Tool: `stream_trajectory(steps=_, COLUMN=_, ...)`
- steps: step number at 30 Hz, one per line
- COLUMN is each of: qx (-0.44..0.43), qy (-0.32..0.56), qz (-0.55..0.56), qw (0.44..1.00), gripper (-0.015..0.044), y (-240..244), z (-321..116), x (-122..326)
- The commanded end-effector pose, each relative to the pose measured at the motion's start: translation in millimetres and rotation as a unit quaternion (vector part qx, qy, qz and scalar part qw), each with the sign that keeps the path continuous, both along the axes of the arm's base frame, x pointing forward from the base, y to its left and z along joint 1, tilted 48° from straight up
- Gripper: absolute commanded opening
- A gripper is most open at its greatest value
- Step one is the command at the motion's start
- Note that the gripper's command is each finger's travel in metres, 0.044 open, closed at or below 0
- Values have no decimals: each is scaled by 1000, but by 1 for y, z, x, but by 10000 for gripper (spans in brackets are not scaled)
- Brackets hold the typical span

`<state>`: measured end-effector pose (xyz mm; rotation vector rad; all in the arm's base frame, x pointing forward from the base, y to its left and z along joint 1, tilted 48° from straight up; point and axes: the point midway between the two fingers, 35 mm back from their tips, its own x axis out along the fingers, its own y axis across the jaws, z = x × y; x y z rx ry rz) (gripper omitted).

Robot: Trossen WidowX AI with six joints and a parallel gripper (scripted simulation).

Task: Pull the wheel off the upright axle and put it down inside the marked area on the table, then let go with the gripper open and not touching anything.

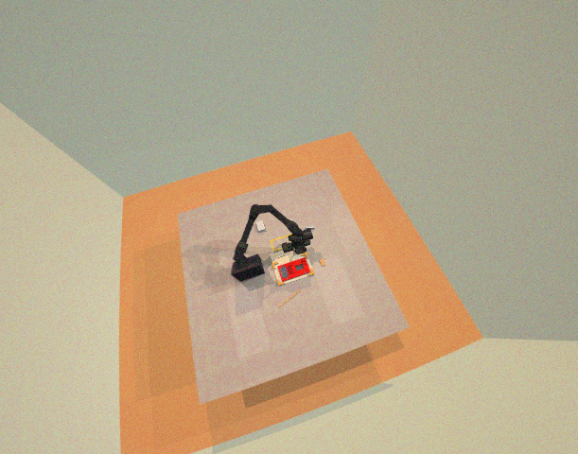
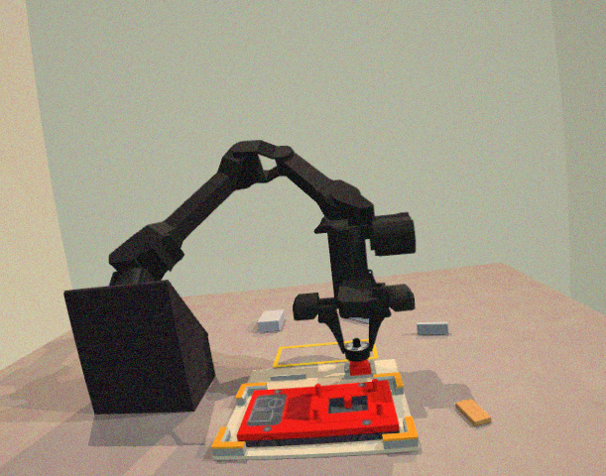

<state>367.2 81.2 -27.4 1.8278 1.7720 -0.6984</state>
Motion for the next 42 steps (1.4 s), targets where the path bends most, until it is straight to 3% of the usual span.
stream_trajectory(steps=1, qx=0, qy=-4, qz=1, qw=1000, gripper=0, y=-2, z=3, x=1)
stream_trajectory(steps=42, qx=0, qy=-4, qz=-2, qw=1000, gripper=0, y=-12, z=12, x=1)
